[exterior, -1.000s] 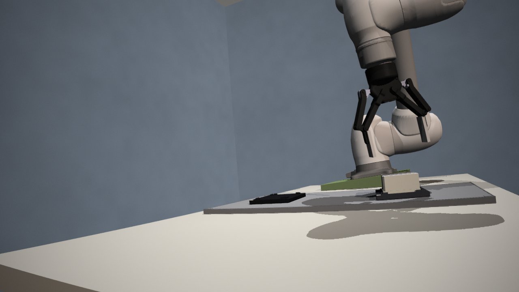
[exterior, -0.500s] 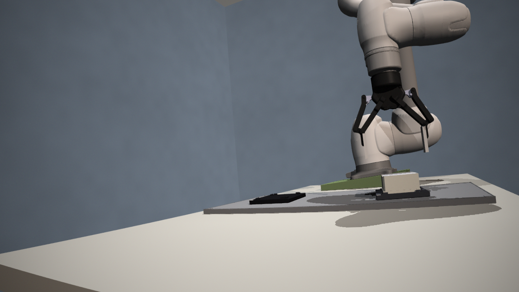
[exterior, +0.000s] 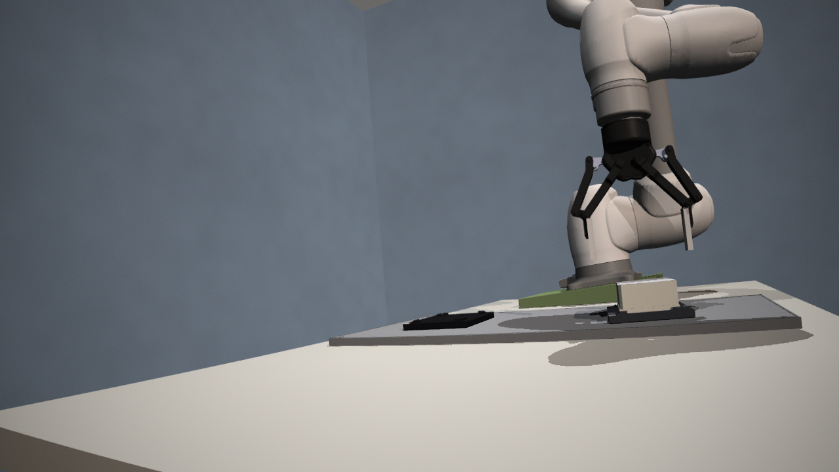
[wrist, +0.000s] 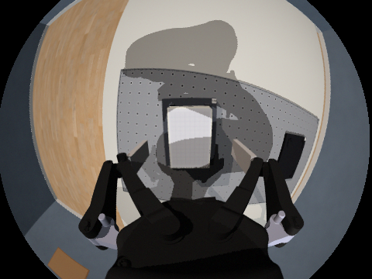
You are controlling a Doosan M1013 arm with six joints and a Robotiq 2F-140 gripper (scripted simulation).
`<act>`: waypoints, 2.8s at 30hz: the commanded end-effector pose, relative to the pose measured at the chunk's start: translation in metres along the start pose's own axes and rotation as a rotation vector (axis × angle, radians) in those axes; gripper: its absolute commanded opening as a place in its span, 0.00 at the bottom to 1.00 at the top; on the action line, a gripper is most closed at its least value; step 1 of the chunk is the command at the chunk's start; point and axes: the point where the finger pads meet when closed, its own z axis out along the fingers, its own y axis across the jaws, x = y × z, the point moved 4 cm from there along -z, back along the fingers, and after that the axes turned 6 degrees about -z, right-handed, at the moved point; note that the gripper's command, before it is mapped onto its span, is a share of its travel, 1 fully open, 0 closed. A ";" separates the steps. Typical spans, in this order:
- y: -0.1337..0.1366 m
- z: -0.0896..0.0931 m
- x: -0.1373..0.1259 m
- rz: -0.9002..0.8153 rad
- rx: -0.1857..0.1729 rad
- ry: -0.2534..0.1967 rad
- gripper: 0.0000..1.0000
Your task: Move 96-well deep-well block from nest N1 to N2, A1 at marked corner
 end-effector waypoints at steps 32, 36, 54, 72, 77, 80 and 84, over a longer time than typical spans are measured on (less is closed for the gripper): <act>0.000 0.050 0.000 0.000 0.000 0.000 1.00; 0.000 0.057 0.000 0.000 0.000 0.000 1.00; 0.000 0.065 0.000 0.000 0.000 0.000 1.00; 0.000 0.065 0.000 0.000 0.000 0.000 0.00; 0.000 0.065 0.000 0.000 0.000 0.000 0.00; 0.000 0.065 0.000 0.000 0.000 0.000 0.00; 0.000 0.065 0.000 0.000 0.000 0.000 0.00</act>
